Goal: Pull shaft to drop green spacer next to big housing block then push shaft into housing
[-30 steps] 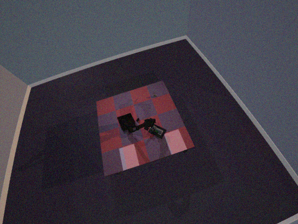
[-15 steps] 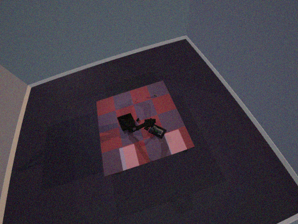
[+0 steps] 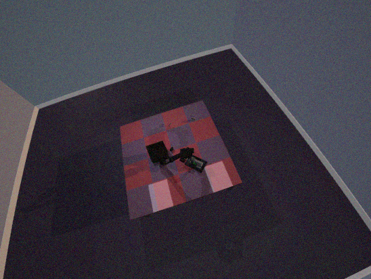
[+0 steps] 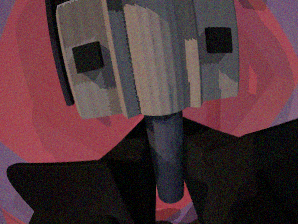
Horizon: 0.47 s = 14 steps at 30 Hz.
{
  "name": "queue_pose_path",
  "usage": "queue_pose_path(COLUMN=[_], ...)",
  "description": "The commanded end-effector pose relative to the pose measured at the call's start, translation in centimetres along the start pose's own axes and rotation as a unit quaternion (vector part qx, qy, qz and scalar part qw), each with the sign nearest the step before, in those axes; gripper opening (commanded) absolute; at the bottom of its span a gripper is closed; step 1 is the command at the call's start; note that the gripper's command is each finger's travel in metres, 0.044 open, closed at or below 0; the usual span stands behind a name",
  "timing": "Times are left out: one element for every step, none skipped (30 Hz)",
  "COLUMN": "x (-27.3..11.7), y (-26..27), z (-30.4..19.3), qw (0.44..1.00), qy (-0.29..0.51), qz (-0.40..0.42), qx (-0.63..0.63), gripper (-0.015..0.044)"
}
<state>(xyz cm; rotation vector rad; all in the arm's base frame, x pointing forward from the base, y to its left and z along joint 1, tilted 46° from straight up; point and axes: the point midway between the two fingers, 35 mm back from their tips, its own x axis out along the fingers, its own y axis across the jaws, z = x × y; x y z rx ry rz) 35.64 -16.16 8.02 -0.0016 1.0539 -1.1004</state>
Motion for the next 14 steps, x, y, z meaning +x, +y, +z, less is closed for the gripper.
queue_pose_path(x=[-0.06, -0.06, -0.06, 0.00, 0.00, 0.00, 0.00, 0.00, 0.00, 0.00, 0.00, 0.00, 0.00, 0.00], y=[-0.05, -0.05, -0.05, 0.00, 0.00, 0.00, 0.00, 0.00, 0.00, 0.00, 0.00, 0.00, 0.00, 0.00], z=[0.40, 0.40, 0.40, 0.00, 0.00, 0.00, 0.00, 0.00, 0.00, 0.00, 0.00, 0.00, 0.00, 0.00], qw=[1.000, 1.000, 1.000, 1.000, 1.000, 1.000, 1.000, 1.000, 1.000, 1.000, 1.000, 1.000, 1.000, 1.000], qy=[-0.004, -0.004, -0.004, 0.000, 0.000, 0.000, 0.000, 0.000, 0.000, 0.000, 0.000, 0.000, 0.000, 0.000], qz=[-0.001, -0.001, -0.001, 0.000, 0.000, 0.000, 0.000, 0.000, 0.000, 0.000, 0.000, 0.000, 0.000, 0.000], qx=[0.002, 0.002, 0.002, 0.000, 0.000, 0.000, 0.000, 0.000, 0.000, 0.000, 0.000, 0.000, 0.000, 0.000], gripper=[0.0000, 0.0000, 0.0000, 0.0026, 0.0053, 0.0079, 0.0105, 0.0131, 0.0157, 0.0184, 0.0210, 0.0236, 0.0263, 0.0289])
